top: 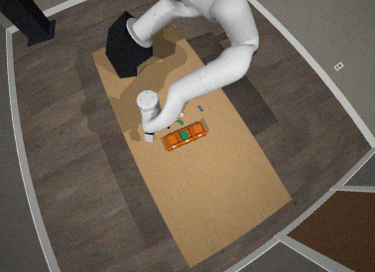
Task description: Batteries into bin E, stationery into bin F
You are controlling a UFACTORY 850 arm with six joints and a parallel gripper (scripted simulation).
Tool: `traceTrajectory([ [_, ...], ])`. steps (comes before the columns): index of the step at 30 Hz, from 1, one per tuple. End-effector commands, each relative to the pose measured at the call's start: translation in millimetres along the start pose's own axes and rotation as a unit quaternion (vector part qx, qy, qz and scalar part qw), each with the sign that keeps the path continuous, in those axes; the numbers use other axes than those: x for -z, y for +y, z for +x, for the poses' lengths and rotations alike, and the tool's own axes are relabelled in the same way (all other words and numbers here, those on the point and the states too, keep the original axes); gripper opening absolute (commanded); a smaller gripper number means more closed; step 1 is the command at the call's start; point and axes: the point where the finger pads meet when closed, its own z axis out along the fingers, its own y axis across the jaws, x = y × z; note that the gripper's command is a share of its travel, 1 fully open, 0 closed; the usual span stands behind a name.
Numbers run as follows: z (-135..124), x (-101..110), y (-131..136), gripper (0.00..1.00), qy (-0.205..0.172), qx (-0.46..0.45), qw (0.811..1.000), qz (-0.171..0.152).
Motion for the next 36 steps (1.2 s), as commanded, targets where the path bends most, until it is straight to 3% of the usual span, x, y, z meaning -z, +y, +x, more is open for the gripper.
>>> traceTrajectory([
  [1,0.3,-4.0,0.0,0.0,0.0,0.0,1.0,0.0],
  [17,7.1,-4.0,-74.9,0.0,0.0,0.0,1.0,0.0],
  [26,11.9,-4.0,-128.7,0.0,0.002,-0.169,0.986,0.002],
  [28,11.9,-4.0,-128.7,0.0,0.002,-0.169,0.986,0.002],
  [32,14.0,-4.0,-152.6,0.0,0.004,-0.253,0.967,0.005],
  [36,14.3,-4.0,-154.6,0.0,0.005,-0.316,0.949,0.007],
])
